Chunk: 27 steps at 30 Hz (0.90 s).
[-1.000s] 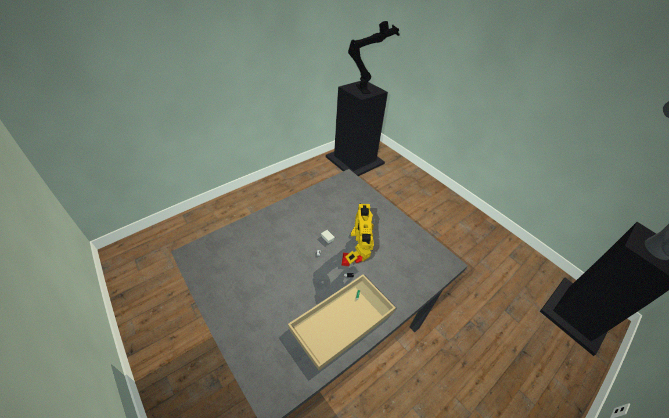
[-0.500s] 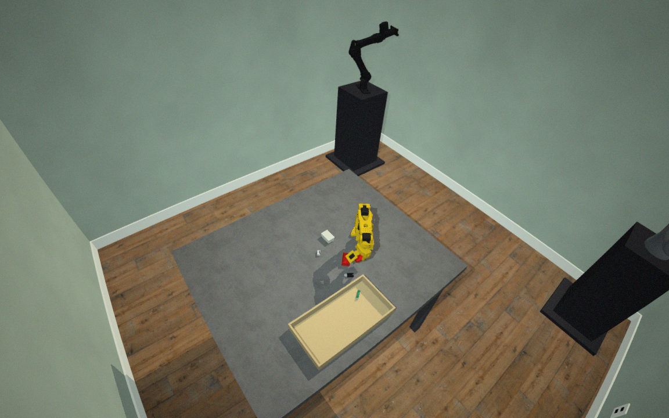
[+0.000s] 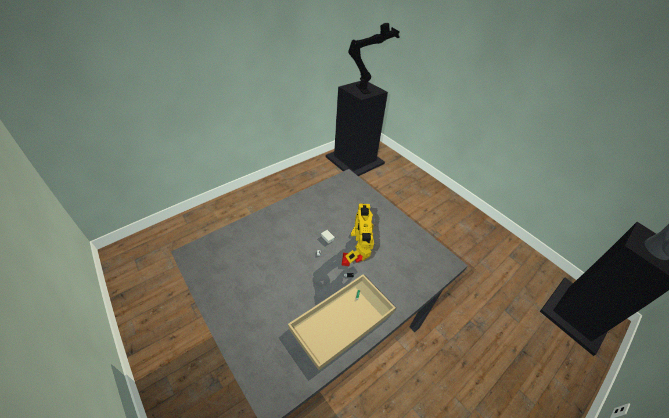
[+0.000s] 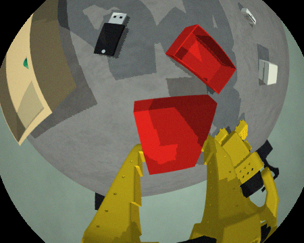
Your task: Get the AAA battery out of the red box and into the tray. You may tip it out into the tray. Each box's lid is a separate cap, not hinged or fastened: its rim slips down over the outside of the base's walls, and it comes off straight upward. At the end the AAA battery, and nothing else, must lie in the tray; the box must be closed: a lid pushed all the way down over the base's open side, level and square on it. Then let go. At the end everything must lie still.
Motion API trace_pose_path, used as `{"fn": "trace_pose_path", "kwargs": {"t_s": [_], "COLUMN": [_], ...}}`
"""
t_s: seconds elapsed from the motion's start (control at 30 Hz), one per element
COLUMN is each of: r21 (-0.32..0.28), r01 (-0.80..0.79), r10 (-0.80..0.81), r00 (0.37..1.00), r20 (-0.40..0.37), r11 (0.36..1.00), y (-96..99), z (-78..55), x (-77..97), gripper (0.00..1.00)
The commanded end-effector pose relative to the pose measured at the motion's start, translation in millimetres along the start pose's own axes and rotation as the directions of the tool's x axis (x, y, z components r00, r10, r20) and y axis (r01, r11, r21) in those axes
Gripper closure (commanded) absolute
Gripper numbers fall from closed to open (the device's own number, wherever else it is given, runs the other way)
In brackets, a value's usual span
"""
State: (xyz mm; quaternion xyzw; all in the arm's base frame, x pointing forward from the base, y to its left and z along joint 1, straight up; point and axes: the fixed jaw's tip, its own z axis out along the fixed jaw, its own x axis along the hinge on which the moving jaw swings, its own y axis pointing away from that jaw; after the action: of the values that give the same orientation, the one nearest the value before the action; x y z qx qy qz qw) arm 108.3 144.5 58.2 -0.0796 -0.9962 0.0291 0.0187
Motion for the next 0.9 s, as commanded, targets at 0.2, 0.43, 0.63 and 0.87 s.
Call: {"fn": "trace_pose_path", "kwargs": {"t_s": [0.2, 0.43, 0.63, 0.87], "r21": [-0.061, -0.061, -0.061, -0.061], "r01": [0.0, 0.0, 0.0, 0.0], "r10": [0.002, 0.002, 0.002, 0.002], "r00": [0.999, 0.999, 0.999, 0.999], "r20": [0.033, 0.033, 0.033, 0.033], "r11": [0.998, 0.998, 0.998, 0.998], "y": [8.4, 8.7, 8.7, 8.7], "z": [-19.0, -20.0, -20.0, -20.0], "x": [-3.4, -3.6, -3.6, -3.6], "gripper": [0.78, 0.78, 0.78, 0.78]}}
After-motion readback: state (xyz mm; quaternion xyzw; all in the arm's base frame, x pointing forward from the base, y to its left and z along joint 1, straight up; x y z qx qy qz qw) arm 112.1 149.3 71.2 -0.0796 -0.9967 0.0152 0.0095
